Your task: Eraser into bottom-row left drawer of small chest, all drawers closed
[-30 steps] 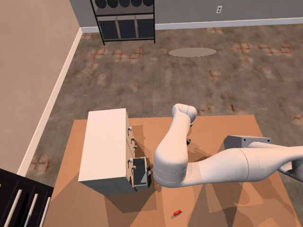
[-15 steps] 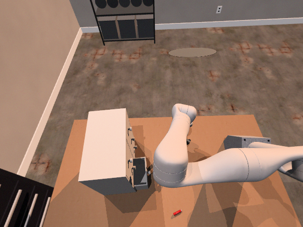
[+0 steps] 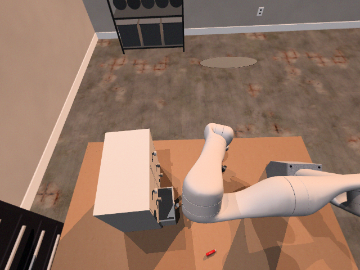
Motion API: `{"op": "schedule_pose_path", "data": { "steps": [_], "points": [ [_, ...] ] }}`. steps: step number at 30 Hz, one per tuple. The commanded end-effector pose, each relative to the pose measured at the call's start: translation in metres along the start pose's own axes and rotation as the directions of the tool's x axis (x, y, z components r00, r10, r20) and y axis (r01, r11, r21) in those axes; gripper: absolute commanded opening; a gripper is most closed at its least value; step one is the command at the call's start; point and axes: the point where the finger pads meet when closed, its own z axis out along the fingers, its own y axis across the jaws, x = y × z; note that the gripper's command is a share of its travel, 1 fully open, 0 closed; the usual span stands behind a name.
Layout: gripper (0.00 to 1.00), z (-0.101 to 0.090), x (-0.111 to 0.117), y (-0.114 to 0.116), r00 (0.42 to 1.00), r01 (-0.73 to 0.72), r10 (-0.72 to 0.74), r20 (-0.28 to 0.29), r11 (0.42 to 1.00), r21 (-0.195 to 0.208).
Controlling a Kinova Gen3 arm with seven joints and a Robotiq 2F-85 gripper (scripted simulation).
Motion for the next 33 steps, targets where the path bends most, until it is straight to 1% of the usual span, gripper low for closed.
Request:
{"op": "schedule_pose_path", "data": {
  "steps": [1,7,15,33],
  "points": [
    [0.38,0.0,0.0,-0.001,1.0,0.0,0.0,0.0,1.0,0.001],
    [0.38,0.005,0.0,-0.001,1.0,0.0,0.0,0.0,1.0,0.001],
    [0.38,0.019,0.0,-0.001,1.0,0.0,0.0,0.0,1.0,0.001],
    [0.38,0.019,0.0,-0.001,1.0,0.0,0.0,0.0,1.0,0.001]
  ]
}}
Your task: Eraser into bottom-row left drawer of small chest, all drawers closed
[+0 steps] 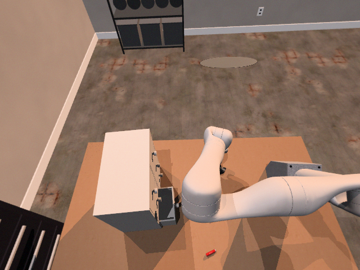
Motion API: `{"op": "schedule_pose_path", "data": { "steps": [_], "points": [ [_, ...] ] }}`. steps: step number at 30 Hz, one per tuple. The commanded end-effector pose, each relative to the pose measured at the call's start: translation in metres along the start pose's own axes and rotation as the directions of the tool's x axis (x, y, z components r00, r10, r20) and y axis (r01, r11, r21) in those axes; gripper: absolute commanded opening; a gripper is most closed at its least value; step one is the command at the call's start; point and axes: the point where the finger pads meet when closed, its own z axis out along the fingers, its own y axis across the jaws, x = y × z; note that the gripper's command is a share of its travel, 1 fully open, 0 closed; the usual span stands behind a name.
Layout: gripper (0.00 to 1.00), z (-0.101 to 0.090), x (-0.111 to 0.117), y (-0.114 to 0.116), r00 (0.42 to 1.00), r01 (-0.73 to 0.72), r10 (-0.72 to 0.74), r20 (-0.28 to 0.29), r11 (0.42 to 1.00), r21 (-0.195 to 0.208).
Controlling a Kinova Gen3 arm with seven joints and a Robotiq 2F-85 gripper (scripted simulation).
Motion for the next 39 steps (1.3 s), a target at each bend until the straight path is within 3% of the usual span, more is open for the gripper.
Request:
{"op": "schedule_pose_path", "data": {
  "steps": [1,5,6,30,34,39],
  "points": [
    [0.38,-0.001,0.0,-0.001,1.0,0.0,0.0,0.0,1.0,0.002],
    [0.38,-0.001,0.0,-0.001,1.0,0.0,0.0,0.0,1.0,0.002],
    [0.19,-0.001,0.0,-0.001,1.0,0.0,0.0,0.0,1.0,0.002],
    [0.19,-0.003,0.0,-0.001,1.0,0.0,0.0,0.0,1.0,0.002],
    [0.19,-0.019,0.0,-0.001,1.0,0.0,0.0,0.0,1.0,0.002],
    [0.19,-0.056,0.0,-0.001,1.0,0.0,0.0,0.0,1.0,0.002]
  ]
}}
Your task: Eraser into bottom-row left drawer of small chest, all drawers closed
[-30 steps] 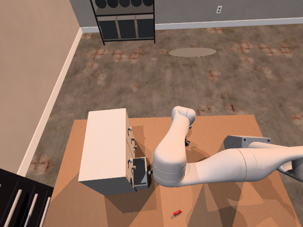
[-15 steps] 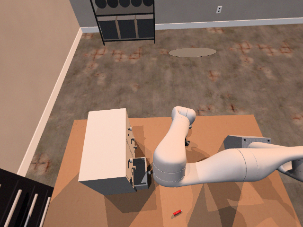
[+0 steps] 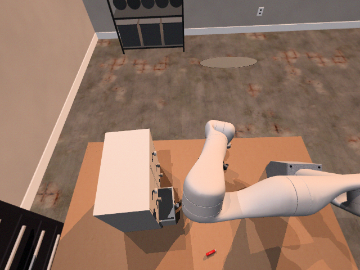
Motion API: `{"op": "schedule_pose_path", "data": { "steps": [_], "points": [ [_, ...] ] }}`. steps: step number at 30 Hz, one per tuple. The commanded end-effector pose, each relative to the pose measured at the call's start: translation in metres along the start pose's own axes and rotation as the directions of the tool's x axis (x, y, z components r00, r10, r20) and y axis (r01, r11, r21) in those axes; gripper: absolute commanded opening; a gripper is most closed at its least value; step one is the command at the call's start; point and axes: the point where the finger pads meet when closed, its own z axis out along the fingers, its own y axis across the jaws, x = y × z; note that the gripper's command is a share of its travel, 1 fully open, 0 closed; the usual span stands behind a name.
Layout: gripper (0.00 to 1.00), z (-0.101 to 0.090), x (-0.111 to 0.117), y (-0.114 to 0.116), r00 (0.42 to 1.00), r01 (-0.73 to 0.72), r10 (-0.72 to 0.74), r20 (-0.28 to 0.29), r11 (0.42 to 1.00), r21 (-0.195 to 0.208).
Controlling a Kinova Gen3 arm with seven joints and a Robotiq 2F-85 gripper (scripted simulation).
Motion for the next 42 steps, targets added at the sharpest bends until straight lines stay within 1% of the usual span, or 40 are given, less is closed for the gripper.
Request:
{"op": "schedule_pose_path", "data": {
  "steps": [1,3,7,9,11,28,35,37,42],
  "points": [
    [0.19,-0.027,-0.005,-0.008,1.0,0.001,-0.001,0.008,1.0,0.026],
    [0.19,-0.027,-0.005,-0.008,1.0,0.001,-0.001,0.008,1.0,0.026],
    [0.19,-0.053,-0.004,-0.008,1.0,0.001,-0.001,0.008,1.0,0.026],
    [0.19,-0.06,-0.004,-0.007,1.0,0.001,-0.001,0.008,1.0,0.026],
    [0.19,-0.063,-0.004,-0.007,1.0,0.001,-0.001,0.008,1.0,0.026],
    [0.19,-0.064,-0.003,-0.011,1.0,-0.021,0.021,0.009,0.999,0.027],
    [0.19,-0.064,0.001,-0.023,0.995,-0.1,0.099,0.012,0.995,0.03],
    [0.19,-0.064,0.001,-0.023,0.995,-0.1,0.099,0.012,0.995,0.03],
    [0.19,-0.064,0.006,-0.037,0.981,-0.194,0.194,0.017,0.98,0.033]
  ]
}}
